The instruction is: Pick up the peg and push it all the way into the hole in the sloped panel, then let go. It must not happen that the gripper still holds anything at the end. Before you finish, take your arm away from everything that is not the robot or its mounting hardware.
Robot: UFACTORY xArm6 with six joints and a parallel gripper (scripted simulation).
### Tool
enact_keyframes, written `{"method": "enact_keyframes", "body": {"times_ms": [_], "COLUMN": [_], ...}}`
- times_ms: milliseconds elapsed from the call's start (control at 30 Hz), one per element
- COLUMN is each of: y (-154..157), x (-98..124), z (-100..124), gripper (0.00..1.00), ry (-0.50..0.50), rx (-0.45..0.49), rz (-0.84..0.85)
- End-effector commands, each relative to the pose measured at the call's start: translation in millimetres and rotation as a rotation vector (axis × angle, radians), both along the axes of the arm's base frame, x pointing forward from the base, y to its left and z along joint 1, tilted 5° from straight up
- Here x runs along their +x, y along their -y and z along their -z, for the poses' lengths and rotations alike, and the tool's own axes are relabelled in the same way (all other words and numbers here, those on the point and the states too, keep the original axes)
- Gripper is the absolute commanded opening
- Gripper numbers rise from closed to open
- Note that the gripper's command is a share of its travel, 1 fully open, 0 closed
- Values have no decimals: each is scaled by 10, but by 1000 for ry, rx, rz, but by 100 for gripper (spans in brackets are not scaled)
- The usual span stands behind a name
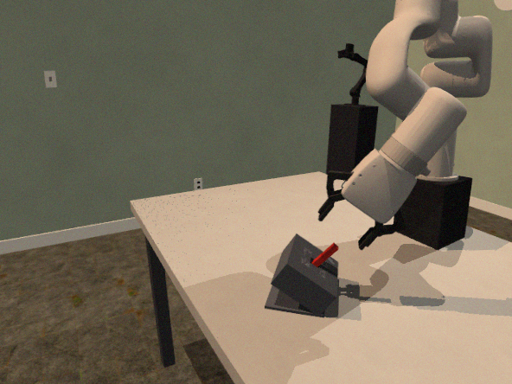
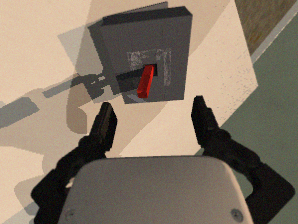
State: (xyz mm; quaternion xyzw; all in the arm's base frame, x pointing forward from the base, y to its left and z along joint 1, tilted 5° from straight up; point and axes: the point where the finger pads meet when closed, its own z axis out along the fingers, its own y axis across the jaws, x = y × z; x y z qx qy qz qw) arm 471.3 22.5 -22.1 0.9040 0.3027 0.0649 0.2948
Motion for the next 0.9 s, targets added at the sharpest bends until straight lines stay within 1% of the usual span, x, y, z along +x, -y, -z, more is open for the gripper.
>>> {"method": "enact_keyframes", "body": {"times_ms": [0,67,133,367,500,867], "y": [-89,-121,-121,-229,-256,-263], "x": [-38,-62,-62,-153,-157,-158], "z": [-156,-208,-208,-378,-428,-443], "gripper": [100,100,100,100,100,100], "ry": [4,3,3,0,0,0], "rx": [2,2,2,6,7,7], "rz": [0,0,0,-1,-1,-1]}}
